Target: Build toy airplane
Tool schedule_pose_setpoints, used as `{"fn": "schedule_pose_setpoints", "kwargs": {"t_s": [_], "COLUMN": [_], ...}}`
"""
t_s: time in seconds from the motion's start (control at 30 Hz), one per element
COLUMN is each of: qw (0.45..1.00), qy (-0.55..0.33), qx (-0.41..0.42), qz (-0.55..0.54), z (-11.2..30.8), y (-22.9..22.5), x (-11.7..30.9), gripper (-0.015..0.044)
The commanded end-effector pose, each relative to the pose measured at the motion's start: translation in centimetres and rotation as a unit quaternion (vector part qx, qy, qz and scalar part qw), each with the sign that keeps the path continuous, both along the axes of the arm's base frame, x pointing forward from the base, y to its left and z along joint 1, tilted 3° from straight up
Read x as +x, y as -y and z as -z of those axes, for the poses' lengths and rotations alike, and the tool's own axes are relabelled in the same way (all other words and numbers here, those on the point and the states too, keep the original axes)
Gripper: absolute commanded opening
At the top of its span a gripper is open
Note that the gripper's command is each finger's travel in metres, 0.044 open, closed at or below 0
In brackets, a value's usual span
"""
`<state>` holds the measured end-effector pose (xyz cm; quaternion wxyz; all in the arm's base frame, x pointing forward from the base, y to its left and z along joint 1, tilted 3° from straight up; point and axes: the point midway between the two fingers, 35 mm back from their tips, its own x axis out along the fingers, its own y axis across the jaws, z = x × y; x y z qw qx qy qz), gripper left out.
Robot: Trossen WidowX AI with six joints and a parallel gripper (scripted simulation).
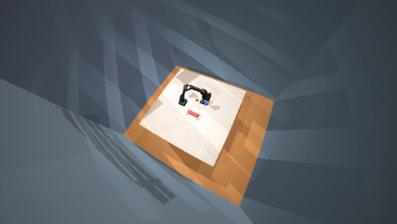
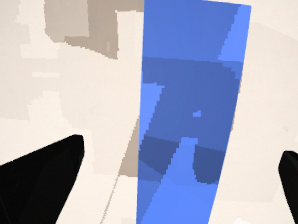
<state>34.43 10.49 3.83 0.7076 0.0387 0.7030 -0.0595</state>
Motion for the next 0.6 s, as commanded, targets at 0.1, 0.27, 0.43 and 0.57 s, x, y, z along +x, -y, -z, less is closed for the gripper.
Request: {"fn": "schedule_pose_setpoints", "kwargs": {"t_s": [0.1,0.27,0.43,0.57], "qw": [1.0,1.0,1.0,1.0], "qy": [-0.004,-0.004,-0.004,-0.005], "qx": [0.0,0.0,0.0,0.0], "qz": [0.003,0.003,0.003,0.003], "z": [1.4,2.2,3.0,3.7], "y": [0.1,0.1,0.1,0.1], "x": [-0.2,-0.2,-0.2,-0.2], "gripper": [0.044,0.044,0.044,0.044]}}
